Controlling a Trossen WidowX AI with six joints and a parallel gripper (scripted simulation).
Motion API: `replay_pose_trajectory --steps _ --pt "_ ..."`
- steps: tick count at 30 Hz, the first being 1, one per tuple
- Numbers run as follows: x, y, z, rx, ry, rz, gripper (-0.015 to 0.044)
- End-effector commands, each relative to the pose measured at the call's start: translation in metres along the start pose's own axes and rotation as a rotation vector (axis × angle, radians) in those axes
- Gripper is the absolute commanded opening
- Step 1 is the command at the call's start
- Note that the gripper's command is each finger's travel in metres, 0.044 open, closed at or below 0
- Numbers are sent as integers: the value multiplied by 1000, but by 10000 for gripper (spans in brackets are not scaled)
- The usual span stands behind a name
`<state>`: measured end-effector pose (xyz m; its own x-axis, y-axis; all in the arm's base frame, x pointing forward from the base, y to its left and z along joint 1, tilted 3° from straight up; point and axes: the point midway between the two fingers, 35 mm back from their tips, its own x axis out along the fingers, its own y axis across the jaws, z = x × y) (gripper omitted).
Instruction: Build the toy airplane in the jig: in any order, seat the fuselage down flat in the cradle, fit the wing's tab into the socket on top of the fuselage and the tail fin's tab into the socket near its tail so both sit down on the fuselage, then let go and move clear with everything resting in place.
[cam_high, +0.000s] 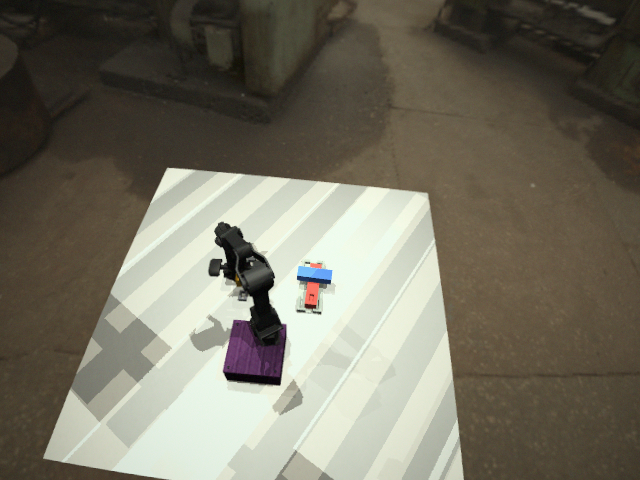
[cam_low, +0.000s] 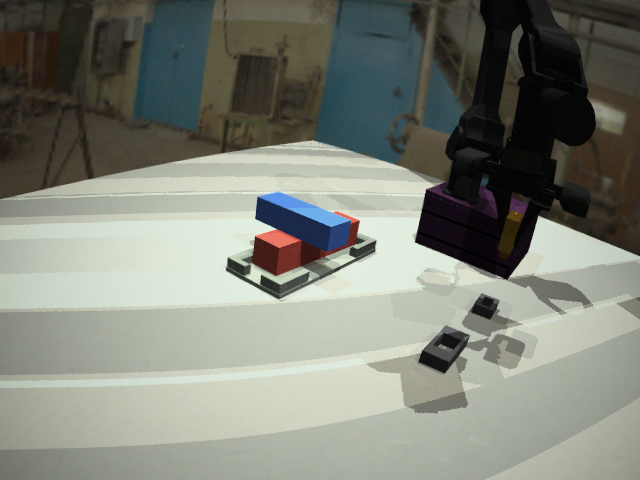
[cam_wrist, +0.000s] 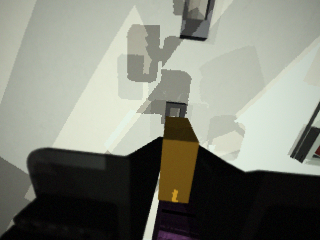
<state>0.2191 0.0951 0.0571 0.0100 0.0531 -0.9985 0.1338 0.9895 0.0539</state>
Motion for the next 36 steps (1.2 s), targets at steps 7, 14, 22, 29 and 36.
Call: replay_pose_trajectory --steps 7,14,22,29,36 --pt "-33 -1 -2 -27 -22 3 0" --pt "-47 -3 -5 -32 -23 2 0" --pt "-43 -22 5 -22 -24 -1 0" --pt "-38 -43 14 -8 -24 -6 0" --pt "-34 -65 21 5 -24 -10 0"
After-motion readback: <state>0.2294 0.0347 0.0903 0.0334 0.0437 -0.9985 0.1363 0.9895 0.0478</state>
